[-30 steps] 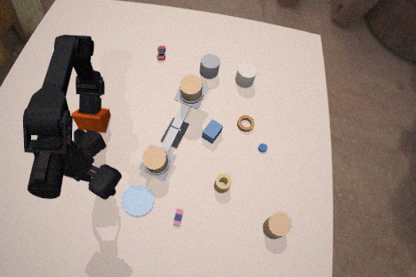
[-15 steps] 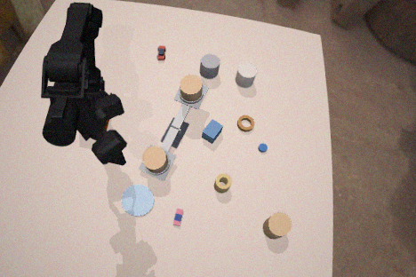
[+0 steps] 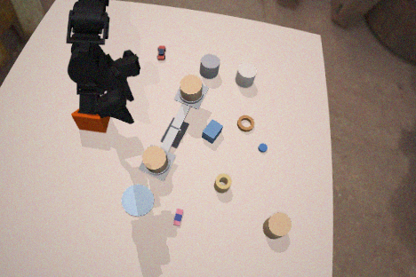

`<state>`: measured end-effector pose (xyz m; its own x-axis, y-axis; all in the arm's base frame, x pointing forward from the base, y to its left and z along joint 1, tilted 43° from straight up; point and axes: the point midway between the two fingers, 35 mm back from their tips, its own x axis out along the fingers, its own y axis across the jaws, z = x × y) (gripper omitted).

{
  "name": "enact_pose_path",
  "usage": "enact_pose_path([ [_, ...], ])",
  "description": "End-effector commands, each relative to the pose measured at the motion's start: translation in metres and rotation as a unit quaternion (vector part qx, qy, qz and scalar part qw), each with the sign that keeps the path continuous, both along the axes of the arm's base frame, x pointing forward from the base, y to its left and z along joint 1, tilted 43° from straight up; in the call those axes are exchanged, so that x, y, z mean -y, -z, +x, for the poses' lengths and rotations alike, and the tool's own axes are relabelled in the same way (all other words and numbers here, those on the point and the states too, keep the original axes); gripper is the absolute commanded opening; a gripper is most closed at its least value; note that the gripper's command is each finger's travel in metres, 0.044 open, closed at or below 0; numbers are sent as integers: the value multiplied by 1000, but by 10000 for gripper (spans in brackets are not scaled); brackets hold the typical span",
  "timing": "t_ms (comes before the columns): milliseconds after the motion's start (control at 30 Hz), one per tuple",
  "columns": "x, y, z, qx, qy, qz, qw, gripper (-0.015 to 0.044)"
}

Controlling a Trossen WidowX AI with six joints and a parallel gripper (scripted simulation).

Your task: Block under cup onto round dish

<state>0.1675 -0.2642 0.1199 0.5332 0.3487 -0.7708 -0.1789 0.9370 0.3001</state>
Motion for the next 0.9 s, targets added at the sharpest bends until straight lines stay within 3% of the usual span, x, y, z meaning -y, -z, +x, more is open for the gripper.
enact_pose_path([
  [0,-26,-15,3,-8,61,32,998,440],
  [567,-140,-45,1,-23,286,194,938,440],
  [867,-142,-44,1,-24,285,196,938,440],
])
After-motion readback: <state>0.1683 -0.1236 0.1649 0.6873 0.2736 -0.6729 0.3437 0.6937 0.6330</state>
